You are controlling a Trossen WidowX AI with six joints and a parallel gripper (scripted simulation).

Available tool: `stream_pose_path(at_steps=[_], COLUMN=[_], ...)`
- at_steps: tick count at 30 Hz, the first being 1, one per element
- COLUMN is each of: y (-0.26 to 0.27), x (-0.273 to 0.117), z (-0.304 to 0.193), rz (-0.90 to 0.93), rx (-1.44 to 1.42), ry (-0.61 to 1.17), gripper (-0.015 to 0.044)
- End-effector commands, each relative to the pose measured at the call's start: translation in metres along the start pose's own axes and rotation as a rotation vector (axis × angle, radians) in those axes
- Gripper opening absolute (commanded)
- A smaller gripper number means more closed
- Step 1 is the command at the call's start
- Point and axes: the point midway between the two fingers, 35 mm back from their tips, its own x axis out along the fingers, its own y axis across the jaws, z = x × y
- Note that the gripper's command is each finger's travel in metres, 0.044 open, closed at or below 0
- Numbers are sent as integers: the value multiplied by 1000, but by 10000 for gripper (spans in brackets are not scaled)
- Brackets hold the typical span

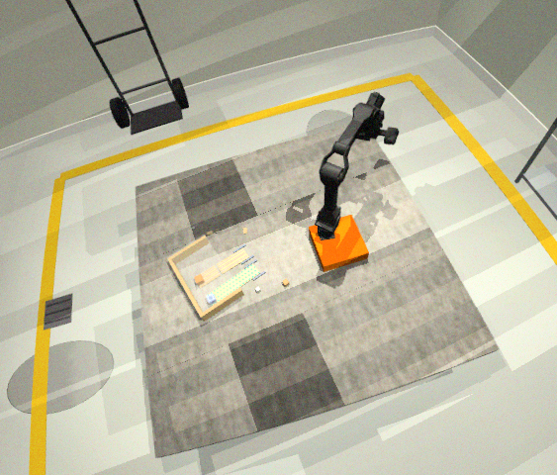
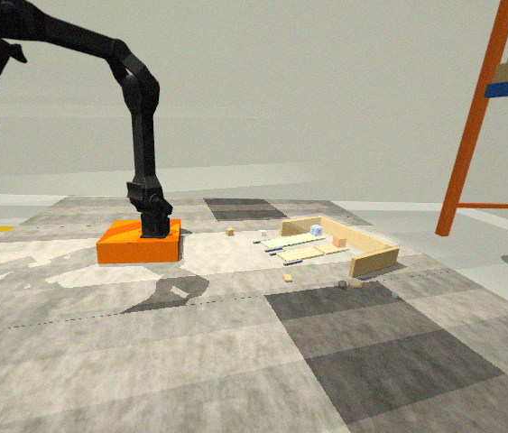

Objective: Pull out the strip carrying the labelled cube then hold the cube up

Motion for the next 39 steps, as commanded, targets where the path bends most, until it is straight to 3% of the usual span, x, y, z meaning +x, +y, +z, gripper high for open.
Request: stream_pose_path(at_steps=[1, 11, 22, 30, 39], y=[3, 170, 318, 365, 350], x=[0, -37, -113, -172, -224], z=[0, -17, -127, -248, -394], rz=[5, 284, 658, 954, 1307], rx=[-6, -351, -756, -1046, -1372], ry=[-4, -191, -365, -451, -496], gripper=[400, 400, 400, 400, 400])
